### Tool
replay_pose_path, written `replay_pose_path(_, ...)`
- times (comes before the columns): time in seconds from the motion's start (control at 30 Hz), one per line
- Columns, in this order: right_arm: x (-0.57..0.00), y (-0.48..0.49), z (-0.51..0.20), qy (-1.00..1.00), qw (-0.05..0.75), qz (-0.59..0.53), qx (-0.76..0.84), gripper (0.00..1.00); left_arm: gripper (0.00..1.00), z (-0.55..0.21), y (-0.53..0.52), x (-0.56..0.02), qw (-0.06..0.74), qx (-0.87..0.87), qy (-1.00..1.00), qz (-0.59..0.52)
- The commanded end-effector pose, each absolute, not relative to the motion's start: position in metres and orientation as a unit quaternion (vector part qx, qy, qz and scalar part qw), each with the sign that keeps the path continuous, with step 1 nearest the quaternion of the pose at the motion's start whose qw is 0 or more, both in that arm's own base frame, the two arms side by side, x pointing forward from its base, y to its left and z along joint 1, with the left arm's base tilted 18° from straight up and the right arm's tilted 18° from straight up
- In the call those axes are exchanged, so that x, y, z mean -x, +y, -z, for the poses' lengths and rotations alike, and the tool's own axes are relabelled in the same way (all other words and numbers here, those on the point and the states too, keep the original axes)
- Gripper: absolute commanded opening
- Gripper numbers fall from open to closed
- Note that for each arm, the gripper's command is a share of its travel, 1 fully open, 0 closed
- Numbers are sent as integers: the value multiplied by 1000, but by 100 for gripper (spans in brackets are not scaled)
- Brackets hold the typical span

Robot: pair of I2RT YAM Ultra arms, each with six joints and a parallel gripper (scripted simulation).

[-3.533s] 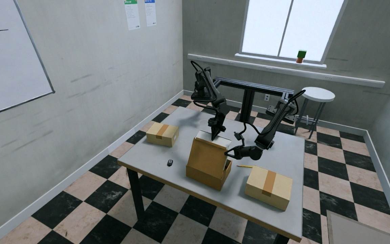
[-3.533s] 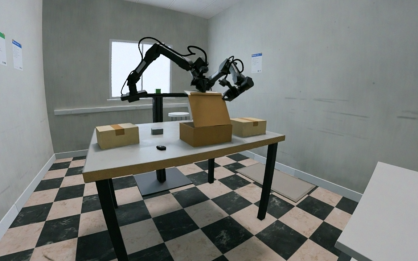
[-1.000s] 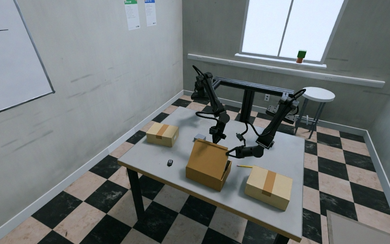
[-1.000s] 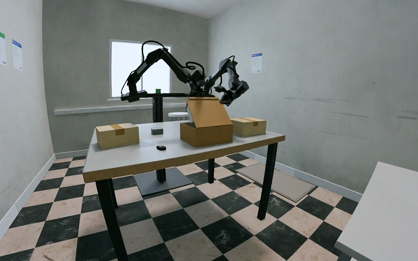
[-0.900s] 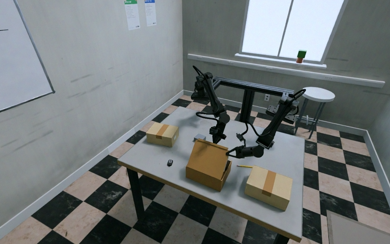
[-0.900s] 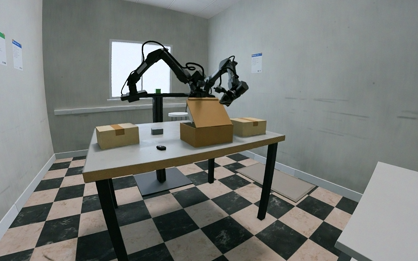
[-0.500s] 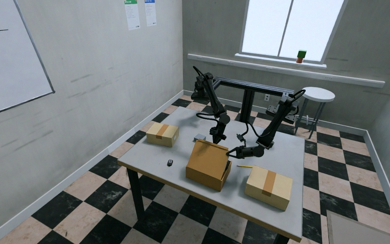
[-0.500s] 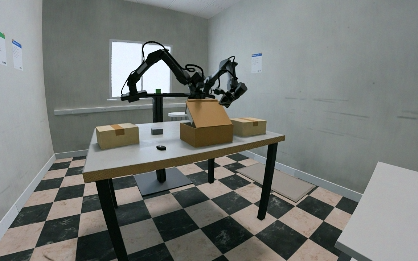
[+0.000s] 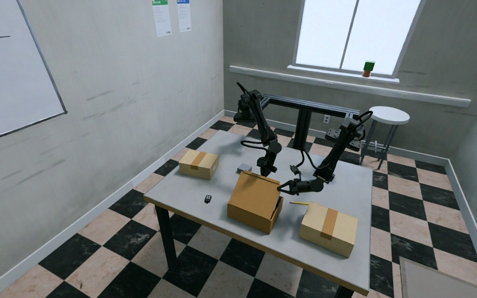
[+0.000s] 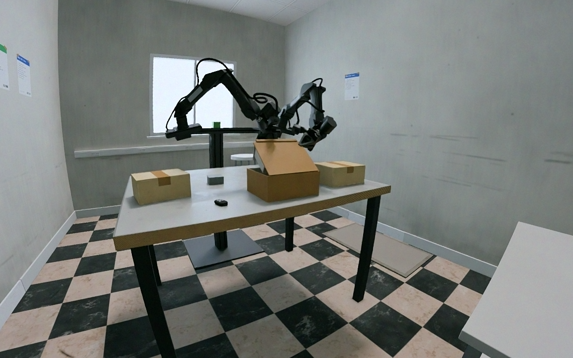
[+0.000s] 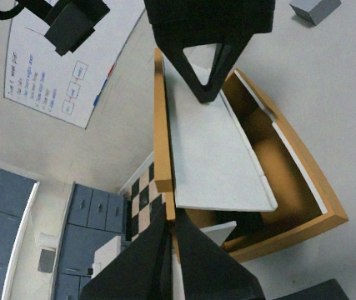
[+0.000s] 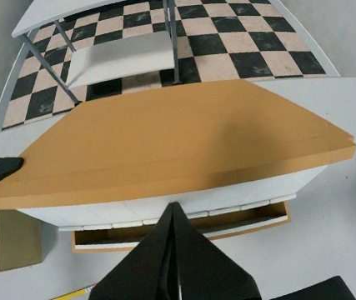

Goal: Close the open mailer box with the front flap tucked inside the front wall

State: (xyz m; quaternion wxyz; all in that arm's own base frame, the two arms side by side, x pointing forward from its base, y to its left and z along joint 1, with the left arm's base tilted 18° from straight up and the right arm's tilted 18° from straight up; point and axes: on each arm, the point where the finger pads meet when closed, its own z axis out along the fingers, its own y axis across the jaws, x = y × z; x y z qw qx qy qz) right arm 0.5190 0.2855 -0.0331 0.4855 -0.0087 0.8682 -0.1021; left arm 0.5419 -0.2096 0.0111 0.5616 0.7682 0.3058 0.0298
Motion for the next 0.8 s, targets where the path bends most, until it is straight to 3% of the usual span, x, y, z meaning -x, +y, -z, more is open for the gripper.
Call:
replay_pose_path(0.0, -534, 289, 16, 852, 515, 90, -11, 1, 1, 7, -214, -522, 558, -770, 310, 12)
replay_pose_path(0.13, -513, 288, 49, 864, 492, 103, 8, 1, 1, 17, -212, -520, 562, -771, 300, 4)
replay_pose_path(0.2, -532, 286, 40, 861, 500, 90, 0, 1, 1, 19, -212, -518, 564, -771, 297, 3)
replay_pose_path(0.27, -513, 293, 50, 862, 498, 96, 7, 1, 1, 21, -214, -516, 566, -771, 293, 2)
replay_pose_path(0.33, -533, 287, 43, 860, 502, 87, -1, 1, 1, 24, -215, -515, 567, -771, 289, 1)
replay_pose_path(0.4, -511, 293, 49, 861, 499, 94, 7, 1, 1, 25, -214, -514, 570, -771, 286, -1)
replay_pose_path(0.47, -530, 283, 46, 859, 502, 97, -4, 1, 1, 31, -215, -510, 563, -771, 296, 11)
replay_pose_path(0.77, -519, 284, 61, 861, 499, 99, 3, 1, 1, 35, -211, -510, 579, -772, 263, -18)
